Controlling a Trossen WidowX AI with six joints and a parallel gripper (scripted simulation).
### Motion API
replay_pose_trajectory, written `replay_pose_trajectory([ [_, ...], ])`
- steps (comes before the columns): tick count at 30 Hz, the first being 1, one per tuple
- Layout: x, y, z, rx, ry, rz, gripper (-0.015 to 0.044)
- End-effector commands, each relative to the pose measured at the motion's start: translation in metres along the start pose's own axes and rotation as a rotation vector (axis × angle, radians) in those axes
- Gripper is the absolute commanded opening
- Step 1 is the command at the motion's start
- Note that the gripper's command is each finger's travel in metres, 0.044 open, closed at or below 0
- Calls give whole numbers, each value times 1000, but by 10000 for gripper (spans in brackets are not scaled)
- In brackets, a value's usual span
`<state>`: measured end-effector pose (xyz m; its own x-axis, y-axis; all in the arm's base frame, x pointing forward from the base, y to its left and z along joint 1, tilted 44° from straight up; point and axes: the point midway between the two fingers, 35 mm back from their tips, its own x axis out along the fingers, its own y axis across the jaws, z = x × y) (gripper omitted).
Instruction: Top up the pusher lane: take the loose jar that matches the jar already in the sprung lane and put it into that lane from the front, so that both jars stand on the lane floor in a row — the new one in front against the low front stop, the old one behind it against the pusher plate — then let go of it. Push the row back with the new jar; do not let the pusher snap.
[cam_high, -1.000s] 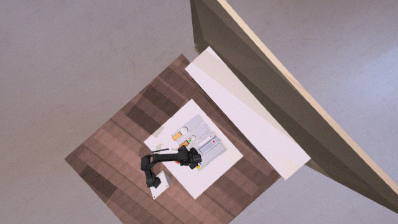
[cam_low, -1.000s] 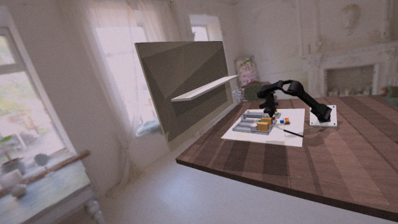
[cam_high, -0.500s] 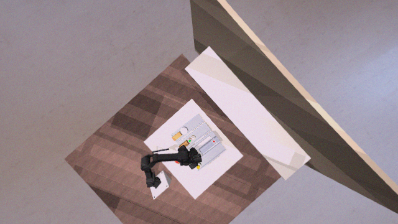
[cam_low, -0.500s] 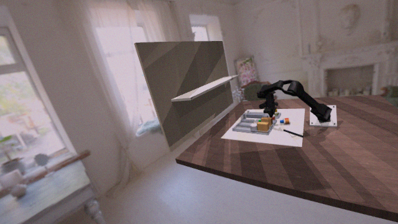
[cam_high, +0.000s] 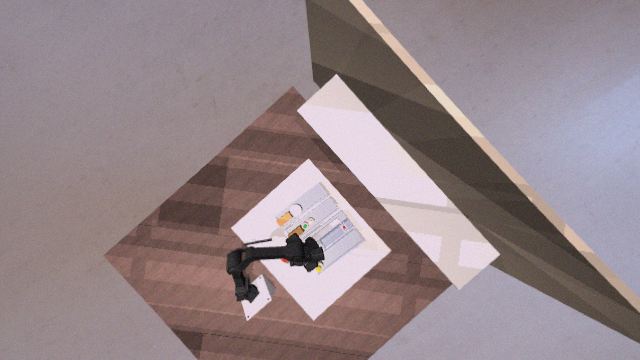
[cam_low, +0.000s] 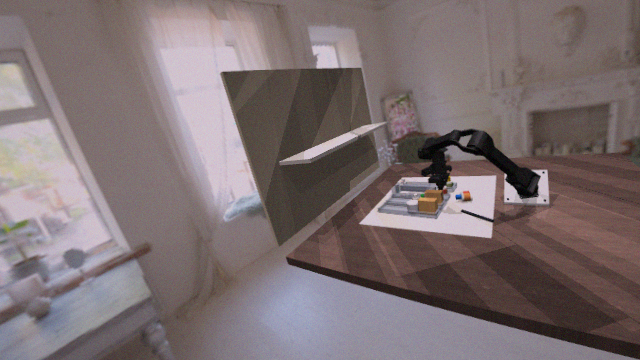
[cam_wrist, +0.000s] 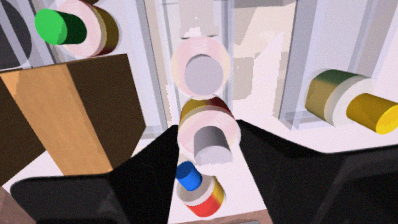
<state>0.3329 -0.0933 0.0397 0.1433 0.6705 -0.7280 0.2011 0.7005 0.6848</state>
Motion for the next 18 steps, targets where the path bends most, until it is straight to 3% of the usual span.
replay_pose_trajectory([
  [1,-2,3,6,-10,-20,10,0],
  [18,-1,3,7,-10,-20,10,0],
])
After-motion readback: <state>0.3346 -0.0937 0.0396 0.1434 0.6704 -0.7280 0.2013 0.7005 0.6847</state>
